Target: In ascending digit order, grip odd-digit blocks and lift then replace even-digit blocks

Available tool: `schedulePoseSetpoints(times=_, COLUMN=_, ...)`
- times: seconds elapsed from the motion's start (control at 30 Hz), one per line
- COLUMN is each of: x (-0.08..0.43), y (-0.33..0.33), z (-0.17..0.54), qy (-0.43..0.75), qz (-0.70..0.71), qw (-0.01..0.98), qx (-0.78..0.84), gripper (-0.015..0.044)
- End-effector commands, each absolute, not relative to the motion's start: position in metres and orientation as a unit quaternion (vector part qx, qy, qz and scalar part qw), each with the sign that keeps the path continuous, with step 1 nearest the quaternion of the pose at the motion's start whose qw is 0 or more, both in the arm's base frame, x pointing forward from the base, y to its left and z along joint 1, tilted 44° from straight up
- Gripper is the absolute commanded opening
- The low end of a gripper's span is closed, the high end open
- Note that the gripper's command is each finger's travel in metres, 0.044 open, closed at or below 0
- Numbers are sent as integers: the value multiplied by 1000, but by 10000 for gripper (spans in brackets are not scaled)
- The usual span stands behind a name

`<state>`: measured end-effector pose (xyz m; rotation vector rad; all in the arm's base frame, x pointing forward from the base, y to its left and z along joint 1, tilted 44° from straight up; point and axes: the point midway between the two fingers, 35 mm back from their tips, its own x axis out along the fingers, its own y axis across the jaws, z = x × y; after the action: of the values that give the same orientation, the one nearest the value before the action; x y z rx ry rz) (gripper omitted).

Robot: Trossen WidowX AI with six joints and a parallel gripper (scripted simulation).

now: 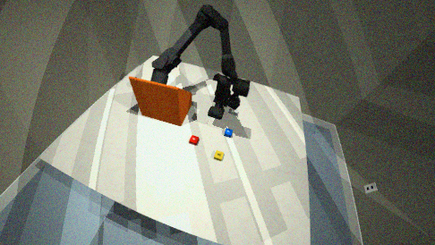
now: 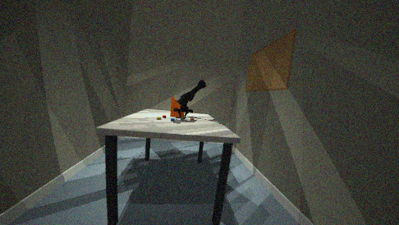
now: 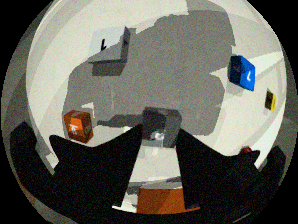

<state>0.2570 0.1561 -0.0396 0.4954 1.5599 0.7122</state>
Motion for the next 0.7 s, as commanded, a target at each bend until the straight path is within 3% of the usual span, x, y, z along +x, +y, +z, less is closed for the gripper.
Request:
schedulePoseSetpoints(times=0.0, x=257, y=157, z=-39, qy=681, qz=310, qw=626, qx=219, gripper=120)
schedulePoseSetpoints(times=0.03, x=257, y=157, z=-39, qy=681, qz=310, qw=626, qx=219, gripper=120)
schedulePoseSetpoints(times=0.4, x=257, y=157, z=-39, qy=681, qz=310, qw=626, qx=219, gripper=400)
schedulePoseSetpoints(times=0.67, x=262, y=132, z=-14, qy=681, qz=310, qw=627, qx=219, gripper=400)
